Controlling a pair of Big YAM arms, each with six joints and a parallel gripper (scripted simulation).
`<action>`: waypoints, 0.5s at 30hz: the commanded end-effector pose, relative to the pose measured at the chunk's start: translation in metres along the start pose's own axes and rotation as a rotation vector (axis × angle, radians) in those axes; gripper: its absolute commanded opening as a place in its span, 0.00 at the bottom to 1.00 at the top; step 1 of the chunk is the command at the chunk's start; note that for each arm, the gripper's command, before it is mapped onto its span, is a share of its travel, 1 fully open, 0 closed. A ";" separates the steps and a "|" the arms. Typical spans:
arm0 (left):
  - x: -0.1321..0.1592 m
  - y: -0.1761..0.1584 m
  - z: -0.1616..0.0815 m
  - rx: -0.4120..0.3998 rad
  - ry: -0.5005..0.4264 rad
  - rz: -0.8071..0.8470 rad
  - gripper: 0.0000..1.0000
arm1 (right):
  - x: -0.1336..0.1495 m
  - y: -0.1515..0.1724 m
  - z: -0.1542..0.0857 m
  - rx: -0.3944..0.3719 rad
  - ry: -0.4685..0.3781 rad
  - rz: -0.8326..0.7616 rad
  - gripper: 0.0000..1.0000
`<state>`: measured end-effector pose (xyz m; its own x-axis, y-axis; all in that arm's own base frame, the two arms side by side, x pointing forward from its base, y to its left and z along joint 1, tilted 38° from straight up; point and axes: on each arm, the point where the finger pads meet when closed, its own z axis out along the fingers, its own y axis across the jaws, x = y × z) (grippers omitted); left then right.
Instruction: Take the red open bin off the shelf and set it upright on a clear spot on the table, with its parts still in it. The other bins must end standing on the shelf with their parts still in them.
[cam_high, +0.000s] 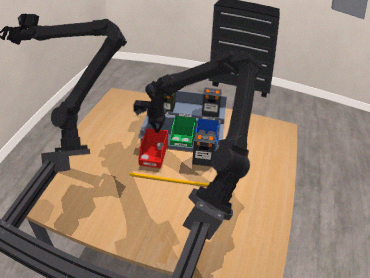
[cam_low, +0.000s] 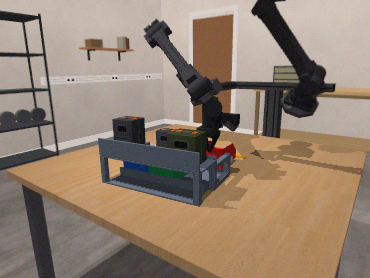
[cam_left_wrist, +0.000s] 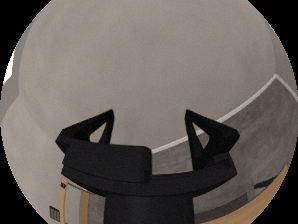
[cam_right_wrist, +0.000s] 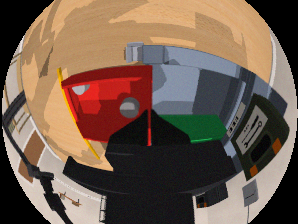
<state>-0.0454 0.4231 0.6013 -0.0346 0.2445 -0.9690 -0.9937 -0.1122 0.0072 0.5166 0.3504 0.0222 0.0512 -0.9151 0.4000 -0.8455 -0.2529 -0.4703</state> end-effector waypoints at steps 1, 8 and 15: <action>-0.040 0.005 -0.004 -0.008 -0.051 -0.005 1.00 | -0.012 -0.024 -0.044 0.056 -0.046 0.015 0.00; -0.040 0.005 -0.004 -0.008 -0.051 -0.005 1.00 | -0.012 -0.025 -0.046 0.059 -0.047 0.016 0.00; -0.040 0.005 -0.004 -0.008 -0.051 -0.005 1.00 | -0.013 -0.026 -0.049 0.062 -0.049 0.016 0.00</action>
<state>-0.0454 0.4231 0.6013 -0.0346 0.2445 -0.9690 -0.9937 -0.1122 0.0072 0.5165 0.3502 0.0222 0.0512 -0.9149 0.4004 -0.8458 -0.2530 -0.4697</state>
